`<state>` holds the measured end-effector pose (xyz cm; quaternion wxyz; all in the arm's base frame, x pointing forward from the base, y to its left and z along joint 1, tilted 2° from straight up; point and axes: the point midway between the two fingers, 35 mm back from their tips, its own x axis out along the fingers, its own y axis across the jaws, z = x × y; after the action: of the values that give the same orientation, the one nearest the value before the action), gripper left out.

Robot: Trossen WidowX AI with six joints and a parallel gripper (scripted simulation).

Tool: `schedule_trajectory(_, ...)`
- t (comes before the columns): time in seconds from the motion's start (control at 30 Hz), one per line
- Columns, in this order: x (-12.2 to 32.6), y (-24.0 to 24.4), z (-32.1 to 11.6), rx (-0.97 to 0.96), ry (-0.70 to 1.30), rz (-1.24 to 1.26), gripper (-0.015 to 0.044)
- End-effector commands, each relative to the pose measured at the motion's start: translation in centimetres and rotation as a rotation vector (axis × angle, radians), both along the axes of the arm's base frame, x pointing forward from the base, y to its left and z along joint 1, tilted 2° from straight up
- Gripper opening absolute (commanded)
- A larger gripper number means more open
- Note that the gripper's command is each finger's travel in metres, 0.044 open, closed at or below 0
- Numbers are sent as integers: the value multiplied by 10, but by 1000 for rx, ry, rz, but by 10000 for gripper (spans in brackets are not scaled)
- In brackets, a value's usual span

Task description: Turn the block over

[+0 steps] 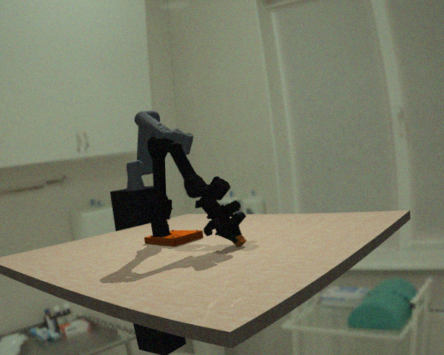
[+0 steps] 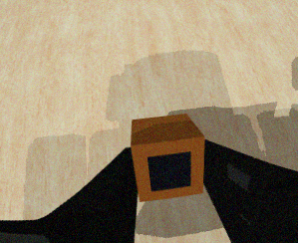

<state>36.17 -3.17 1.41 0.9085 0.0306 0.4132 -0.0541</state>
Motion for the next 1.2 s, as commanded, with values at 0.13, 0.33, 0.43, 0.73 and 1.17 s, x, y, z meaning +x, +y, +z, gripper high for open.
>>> schedule_trajectory(0.13,-4,0,-11,-16,-113,-6,0)
schedule_trajectory(0.33,-8,0,-12,-26,-201,-8,0)
schedule_trajectory(0.43,-12,1,-11,-31,-245,-9,0)
schedule_trajectory(0.73,-18,1,-6,-40,-324,-10,0)
schedule_trajectory(1.17,-18,1,-5,-42,-337,-11,0)
